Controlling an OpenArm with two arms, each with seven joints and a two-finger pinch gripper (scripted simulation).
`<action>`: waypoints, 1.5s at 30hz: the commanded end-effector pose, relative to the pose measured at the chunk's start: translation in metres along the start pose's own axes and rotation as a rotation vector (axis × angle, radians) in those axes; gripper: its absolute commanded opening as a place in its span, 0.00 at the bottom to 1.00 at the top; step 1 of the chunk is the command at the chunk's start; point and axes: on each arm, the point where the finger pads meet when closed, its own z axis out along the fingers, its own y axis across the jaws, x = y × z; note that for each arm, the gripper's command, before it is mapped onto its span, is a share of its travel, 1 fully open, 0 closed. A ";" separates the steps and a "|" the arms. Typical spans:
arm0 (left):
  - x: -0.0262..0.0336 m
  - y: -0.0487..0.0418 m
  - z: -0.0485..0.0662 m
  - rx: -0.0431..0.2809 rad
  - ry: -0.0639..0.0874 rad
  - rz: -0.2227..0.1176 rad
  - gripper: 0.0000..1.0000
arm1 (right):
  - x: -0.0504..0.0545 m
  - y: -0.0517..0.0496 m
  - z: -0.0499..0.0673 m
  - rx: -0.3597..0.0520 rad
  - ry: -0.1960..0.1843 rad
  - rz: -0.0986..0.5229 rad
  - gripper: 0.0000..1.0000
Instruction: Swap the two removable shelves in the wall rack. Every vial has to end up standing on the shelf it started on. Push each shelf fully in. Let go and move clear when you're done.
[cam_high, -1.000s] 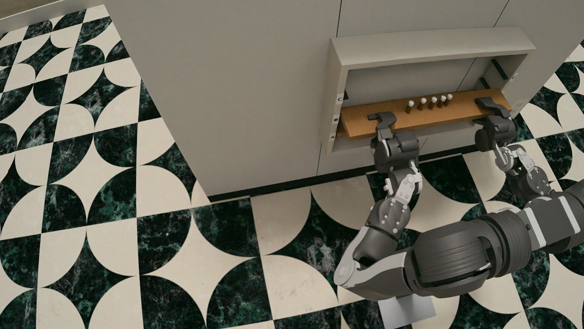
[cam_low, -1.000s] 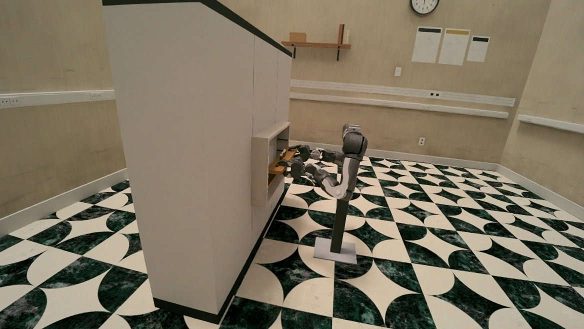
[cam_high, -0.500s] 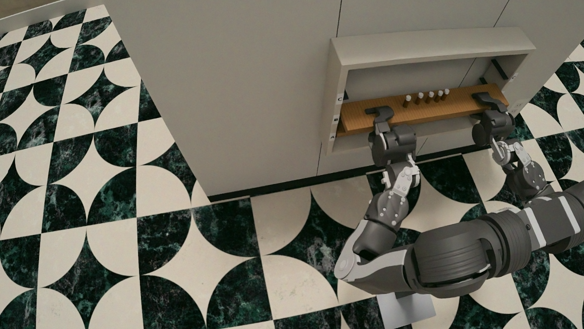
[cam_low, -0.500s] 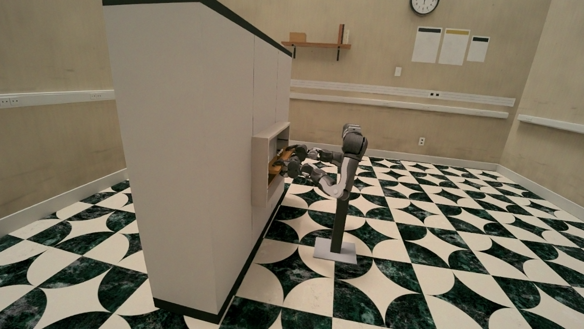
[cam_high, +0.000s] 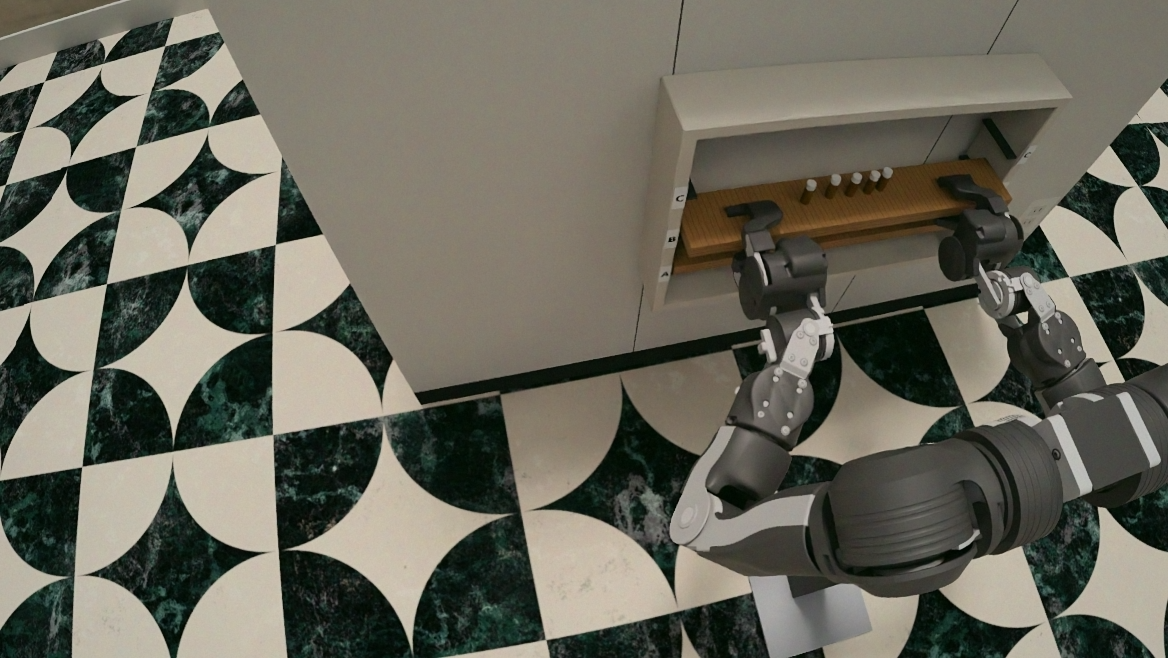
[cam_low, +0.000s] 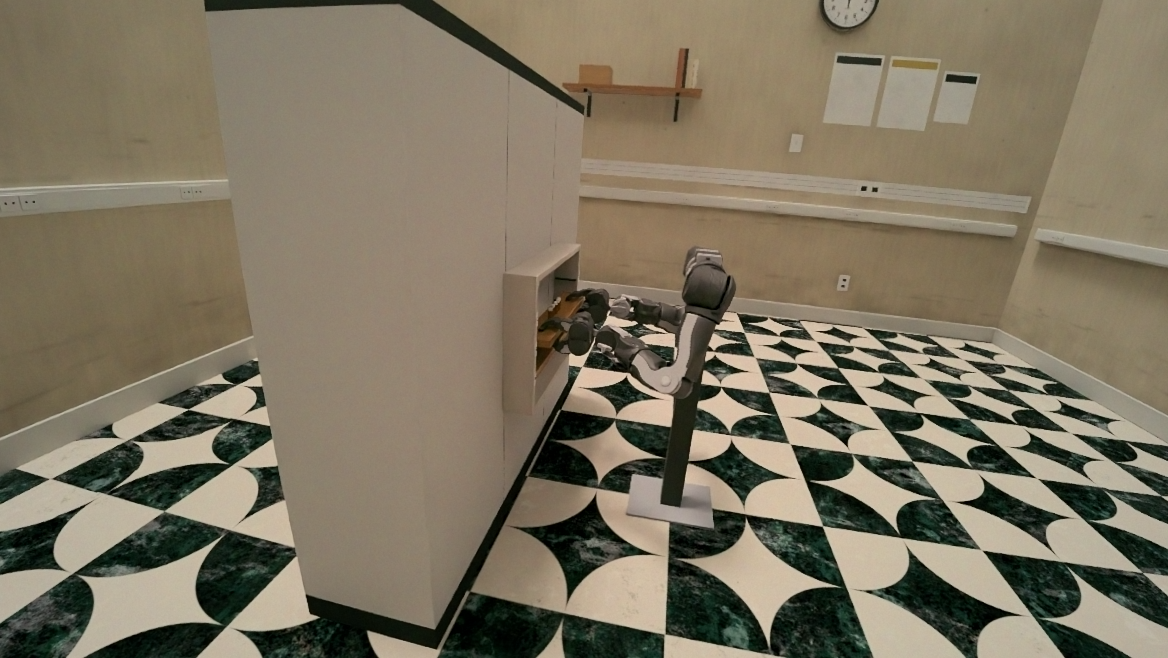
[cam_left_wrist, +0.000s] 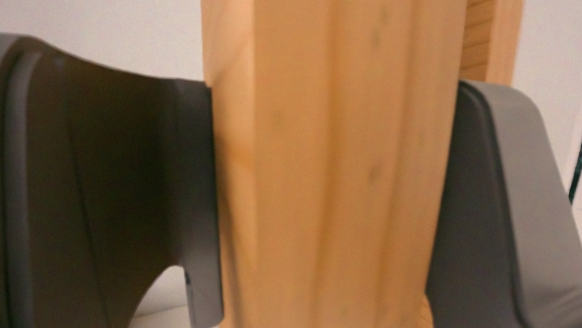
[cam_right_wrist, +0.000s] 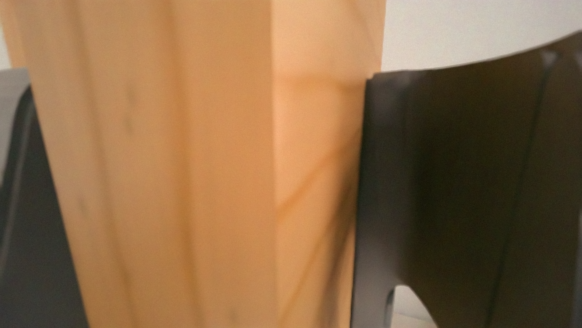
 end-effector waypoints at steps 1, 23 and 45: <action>-0.0008 -0.0072 0.003 0.030 -0.001 0.000 0.00 | 0.001 0.007 0.002 -0.028 0.004 -0.002 0.00; -0.0008 -0.0085 0.028 0.030 -0.001 0.000 0.00 | 0.001 0.008 0.028 -0.028 0.004 -0.002 0.00; -0.0008 0.0018 0.034 0.030 -0.001 0.000 0.00 | 0.001 -0.002 0.033 -0.028 0.004 -0.002 0.00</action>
